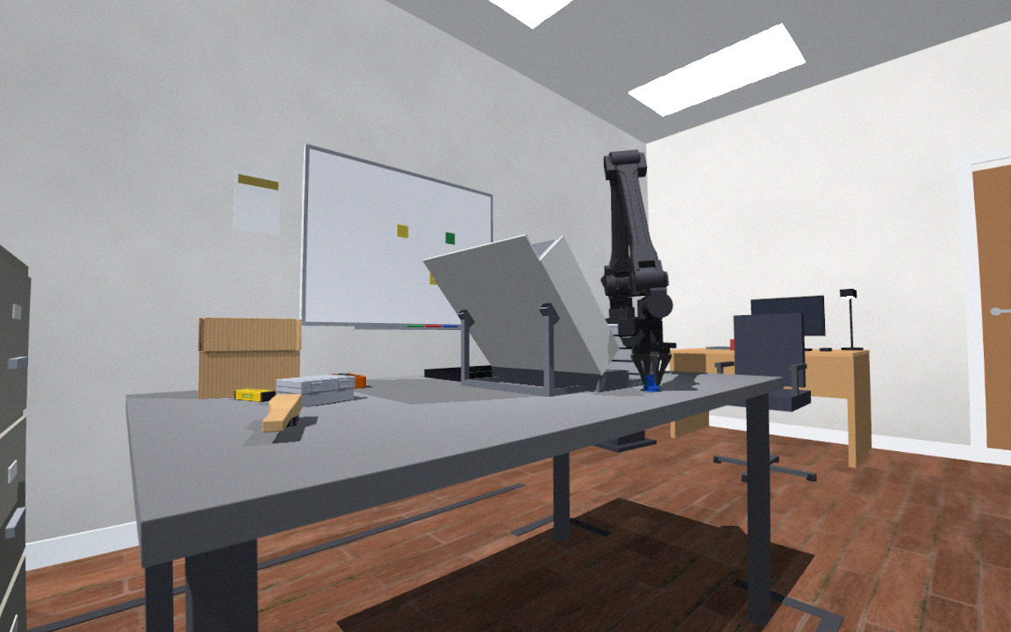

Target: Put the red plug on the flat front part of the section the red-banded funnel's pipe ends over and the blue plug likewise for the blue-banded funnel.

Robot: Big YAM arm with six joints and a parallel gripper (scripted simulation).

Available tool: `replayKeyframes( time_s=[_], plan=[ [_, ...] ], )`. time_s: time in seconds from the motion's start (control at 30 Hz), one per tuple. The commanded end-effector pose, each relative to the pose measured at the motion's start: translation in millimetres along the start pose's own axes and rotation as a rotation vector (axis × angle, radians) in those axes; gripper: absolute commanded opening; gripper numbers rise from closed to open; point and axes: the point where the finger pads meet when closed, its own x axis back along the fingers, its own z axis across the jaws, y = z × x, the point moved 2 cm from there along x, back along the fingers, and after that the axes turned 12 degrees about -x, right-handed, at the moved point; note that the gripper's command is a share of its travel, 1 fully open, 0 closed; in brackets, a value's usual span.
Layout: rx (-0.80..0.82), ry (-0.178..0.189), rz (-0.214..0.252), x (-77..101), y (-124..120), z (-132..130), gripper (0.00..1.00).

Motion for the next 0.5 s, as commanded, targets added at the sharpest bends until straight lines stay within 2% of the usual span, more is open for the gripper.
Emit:
replayKeyframes(
  time_s=[0.0, 0.47],
  plan=[
    [0.001, 0.011, -0.01, 11.0, 3.7, 4.4, 0.0],
    [0.001, 0.011, -0.01, 120.2, 5.9, 6.0, 0.0]
  ],
)
